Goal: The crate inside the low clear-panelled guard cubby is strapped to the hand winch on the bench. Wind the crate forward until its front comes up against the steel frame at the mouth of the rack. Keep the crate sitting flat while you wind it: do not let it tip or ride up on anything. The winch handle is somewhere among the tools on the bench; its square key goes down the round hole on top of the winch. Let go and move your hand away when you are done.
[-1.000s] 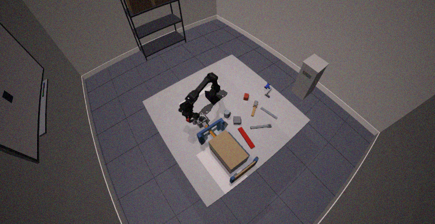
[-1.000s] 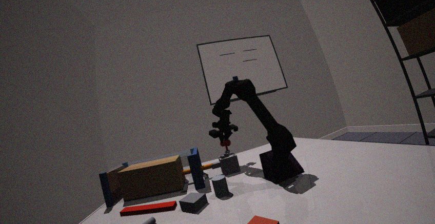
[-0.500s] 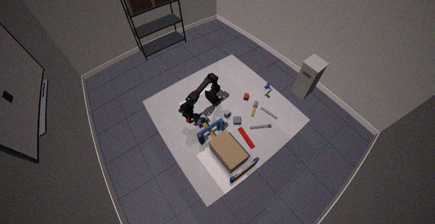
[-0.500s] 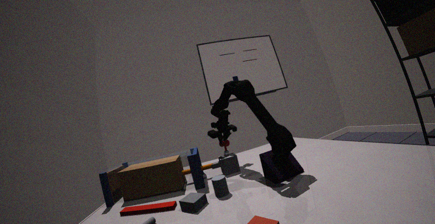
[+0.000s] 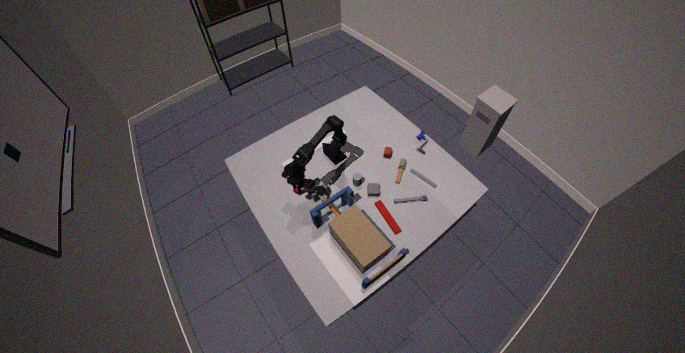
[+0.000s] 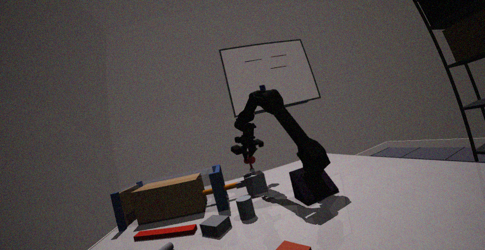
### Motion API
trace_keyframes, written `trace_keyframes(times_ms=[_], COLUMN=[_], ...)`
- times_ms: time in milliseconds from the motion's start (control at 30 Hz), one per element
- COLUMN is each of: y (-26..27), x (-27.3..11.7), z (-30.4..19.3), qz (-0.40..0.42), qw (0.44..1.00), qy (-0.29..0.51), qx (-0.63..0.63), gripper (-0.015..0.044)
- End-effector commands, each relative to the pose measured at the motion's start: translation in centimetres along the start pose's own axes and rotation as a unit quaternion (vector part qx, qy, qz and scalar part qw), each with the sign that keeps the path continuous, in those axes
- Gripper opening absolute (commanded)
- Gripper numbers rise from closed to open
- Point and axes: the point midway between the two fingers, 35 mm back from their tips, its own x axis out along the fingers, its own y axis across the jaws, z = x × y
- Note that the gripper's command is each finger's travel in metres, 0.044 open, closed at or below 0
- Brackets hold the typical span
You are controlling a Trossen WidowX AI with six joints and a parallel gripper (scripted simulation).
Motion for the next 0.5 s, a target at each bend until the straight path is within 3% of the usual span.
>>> trace_keyframes(times_ms=[0, 467], y=[3.21, 3.42], x=[1.53, 1.55], z=[0.04, 0.09], qz=[0.022, 0.022], qw=[0.999, 0.999], qy=[0.009, 0.009], qx=[-0.025, -0.025], gripper=[0.0, 0.0])
